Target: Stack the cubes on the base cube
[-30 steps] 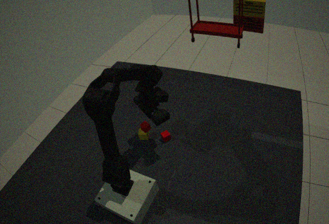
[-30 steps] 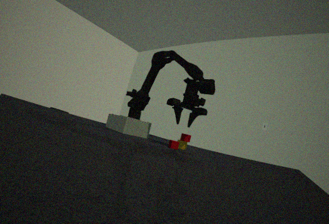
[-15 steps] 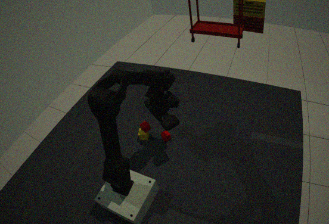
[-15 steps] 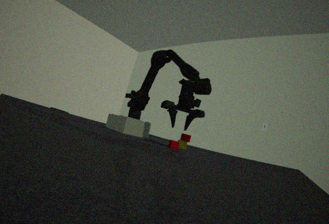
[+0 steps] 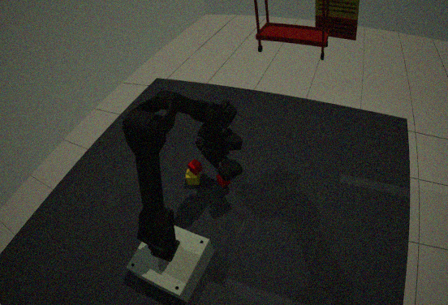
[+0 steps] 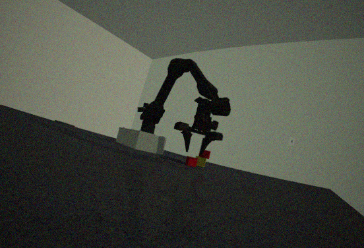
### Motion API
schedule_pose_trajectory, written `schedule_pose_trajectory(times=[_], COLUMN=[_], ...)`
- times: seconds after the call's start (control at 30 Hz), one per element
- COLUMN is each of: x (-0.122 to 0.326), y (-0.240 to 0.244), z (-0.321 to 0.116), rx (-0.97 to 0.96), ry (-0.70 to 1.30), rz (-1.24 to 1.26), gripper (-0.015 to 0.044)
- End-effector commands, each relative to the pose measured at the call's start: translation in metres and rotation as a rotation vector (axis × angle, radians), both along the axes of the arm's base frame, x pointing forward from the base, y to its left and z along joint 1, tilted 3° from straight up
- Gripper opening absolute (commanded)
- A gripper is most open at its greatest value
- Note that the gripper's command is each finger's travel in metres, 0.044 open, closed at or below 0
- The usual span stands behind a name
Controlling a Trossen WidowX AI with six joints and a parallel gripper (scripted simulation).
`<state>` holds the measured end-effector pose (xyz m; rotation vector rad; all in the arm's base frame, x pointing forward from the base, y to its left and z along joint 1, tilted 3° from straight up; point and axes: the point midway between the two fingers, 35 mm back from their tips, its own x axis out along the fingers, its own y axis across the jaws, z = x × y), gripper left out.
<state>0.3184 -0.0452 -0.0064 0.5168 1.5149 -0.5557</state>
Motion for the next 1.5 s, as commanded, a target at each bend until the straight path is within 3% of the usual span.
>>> schedule_pose_trajectory(times=[0.0,0.6,0.8,1.47], x=[-0.001,-0.002,-0.002,0.005], y=[-0.001,-0.001,-0.001,-0.001], z=[-0.006,-0.033,-0.033,0.014], rx=[-0.004,-0.004,-0.004,-0.004], ry=[0.001,0.001,0.001,0.0], rz=[0.003,0.003,0.003,0.003], gripper=[0.0265,0.0265,0.0107,0.0105])
